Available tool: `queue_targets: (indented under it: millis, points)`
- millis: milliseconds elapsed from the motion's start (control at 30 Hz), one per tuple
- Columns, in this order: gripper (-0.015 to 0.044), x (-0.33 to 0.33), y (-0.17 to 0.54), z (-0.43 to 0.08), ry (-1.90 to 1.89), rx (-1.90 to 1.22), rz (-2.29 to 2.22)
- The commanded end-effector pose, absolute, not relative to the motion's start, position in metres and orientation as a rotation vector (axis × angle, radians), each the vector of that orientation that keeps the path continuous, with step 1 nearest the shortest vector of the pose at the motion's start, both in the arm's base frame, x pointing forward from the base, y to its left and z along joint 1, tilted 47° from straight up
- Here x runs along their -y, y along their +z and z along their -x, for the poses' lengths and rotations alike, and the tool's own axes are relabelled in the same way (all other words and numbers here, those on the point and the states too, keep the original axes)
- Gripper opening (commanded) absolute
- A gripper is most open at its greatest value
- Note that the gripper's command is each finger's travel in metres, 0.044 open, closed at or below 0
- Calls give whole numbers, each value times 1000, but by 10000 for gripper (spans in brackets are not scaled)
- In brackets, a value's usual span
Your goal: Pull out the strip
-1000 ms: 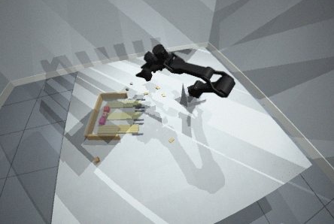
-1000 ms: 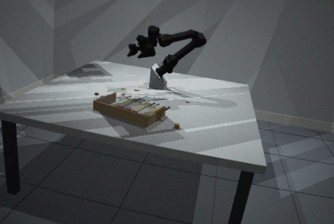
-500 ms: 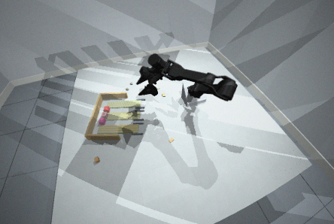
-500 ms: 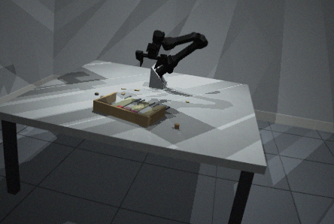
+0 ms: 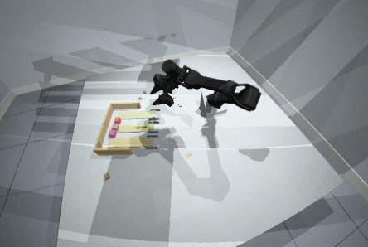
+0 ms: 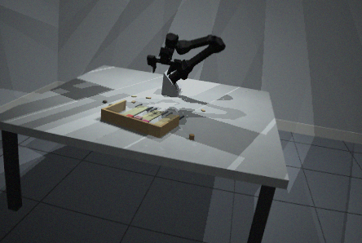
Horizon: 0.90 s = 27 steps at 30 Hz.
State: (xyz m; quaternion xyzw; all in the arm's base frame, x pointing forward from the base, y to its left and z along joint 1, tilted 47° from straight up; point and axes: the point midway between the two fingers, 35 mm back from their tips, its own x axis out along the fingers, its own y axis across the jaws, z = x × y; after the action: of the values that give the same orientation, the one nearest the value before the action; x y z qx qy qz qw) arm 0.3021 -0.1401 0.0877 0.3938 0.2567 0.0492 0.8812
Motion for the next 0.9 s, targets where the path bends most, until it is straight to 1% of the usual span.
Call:
queue_targets:
  millis: [0, 133, 333, 667, 867]
  points:
    - [269, 139, 82, -316, 114, -599, -815]
    - [164, 134, 69, -344, 144, -753, -816]
    - [6, 113, 51, -369, 208, -997, -870]
    - [0, 60, 31, -388, 335, -1456, -926]
    - [0, 58, 29, -390, 344, -1487, -928]
